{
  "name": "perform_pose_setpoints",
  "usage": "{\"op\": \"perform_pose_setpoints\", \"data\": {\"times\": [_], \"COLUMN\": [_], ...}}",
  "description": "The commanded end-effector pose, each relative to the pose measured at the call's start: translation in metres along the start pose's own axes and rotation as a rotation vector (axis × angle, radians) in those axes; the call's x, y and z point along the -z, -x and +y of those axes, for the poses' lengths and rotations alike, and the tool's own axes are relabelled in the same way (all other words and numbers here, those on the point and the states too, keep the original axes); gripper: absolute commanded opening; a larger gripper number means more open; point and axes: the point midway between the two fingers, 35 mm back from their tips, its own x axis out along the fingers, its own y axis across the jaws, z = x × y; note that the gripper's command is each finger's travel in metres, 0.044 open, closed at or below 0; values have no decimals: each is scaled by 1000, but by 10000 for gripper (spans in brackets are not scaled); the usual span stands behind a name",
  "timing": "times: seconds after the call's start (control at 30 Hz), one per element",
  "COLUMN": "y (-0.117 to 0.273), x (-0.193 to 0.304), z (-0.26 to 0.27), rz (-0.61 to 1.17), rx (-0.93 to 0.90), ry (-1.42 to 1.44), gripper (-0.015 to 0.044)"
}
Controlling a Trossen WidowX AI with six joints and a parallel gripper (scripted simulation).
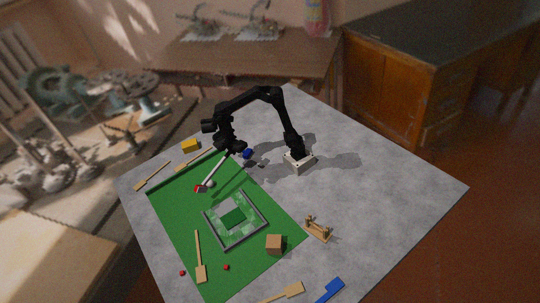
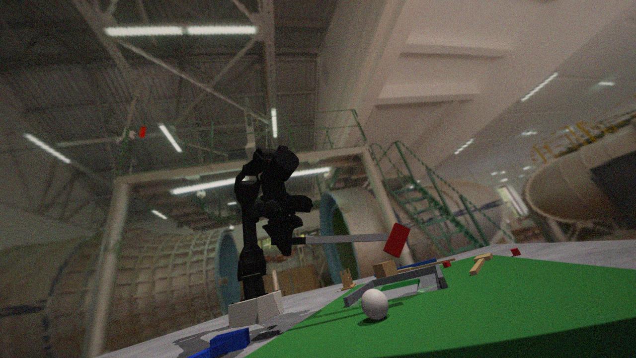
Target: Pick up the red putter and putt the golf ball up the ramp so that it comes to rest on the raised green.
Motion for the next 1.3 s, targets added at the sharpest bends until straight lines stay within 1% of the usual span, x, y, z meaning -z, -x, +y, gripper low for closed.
{"op": "perform_pose_setpoints", "data": {"times": [0.0,0.33,0.53,0.83,1.27], "y": [5,10,6,-29,-45], "x": [18,64,65,66,67], "z": [-18,-49,-50,-50,-51], "rz": [11,48,48,48,48], "rx": [13,21,21,21,21], "ry": [-100,-307,-311,-311,-311], "gripper": [0,0,0,0,0]}}
